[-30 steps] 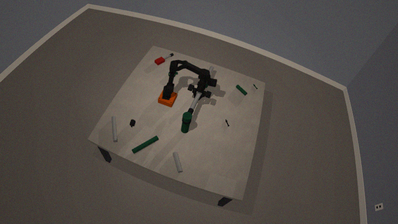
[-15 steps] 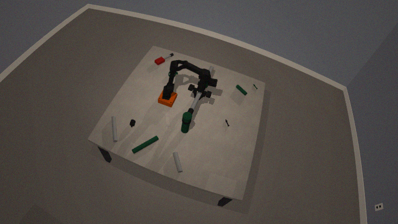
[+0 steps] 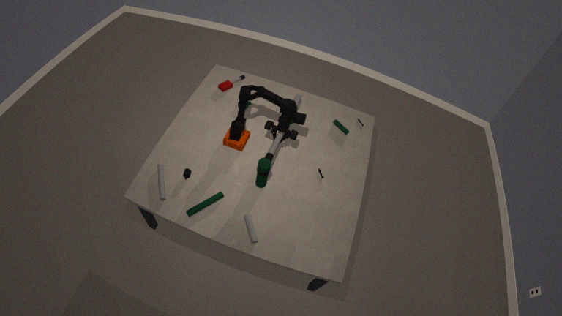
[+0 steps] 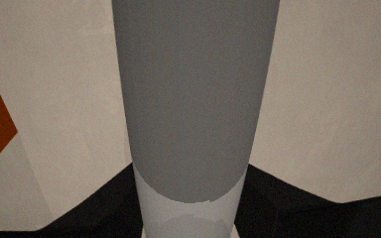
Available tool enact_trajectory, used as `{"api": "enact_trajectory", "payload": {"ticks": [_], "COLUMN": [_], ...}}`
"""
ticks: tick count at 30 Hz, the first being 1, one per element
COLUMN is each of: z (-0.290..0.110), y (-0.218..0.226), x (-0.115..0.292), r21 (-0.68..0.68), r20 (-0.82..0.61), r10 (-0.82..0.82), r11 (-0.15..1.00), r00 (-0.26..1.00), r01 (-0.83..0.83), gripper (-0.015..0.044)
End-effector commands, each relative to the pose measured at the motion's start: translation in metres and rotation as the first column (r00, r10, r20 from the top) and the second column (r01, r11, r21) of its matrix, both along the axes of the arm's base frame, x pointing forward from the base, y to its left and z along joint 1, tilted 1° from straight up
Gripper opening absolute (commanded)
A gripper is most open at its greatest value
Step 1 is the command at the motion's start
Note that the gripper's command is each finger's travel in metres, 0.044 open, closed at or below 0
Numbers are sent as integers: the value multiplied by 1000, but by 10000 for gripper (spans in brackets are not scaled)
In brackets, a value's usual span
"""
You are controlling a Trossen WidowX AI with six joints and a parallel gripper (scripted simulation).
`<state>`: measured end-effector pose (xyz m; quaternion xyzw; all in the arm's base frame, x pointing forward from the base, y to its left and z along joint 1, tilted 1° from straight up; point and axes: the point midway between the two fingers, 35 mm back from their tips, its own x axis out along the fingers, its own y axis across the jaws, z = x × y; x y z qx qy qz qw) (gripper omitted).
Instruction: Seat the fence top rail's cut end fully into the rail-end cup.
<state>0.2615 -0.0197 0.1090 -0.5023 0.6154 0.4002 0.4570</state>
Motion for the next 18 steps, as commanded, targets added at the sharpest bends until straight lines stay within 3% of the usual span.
{"api": "enact_trajectory", "payload": {"ticks": [1, 18], "z": [3, 1], "y": [-5, -2], "x": [-1, 0], "r21": [-18, -4], "r20": [5, 1], "r10": [2, 0], "r11": [1000, 1000], "r00": [1000, 1000], "r01": [-2, 0], "gripper": [0, 0]}}
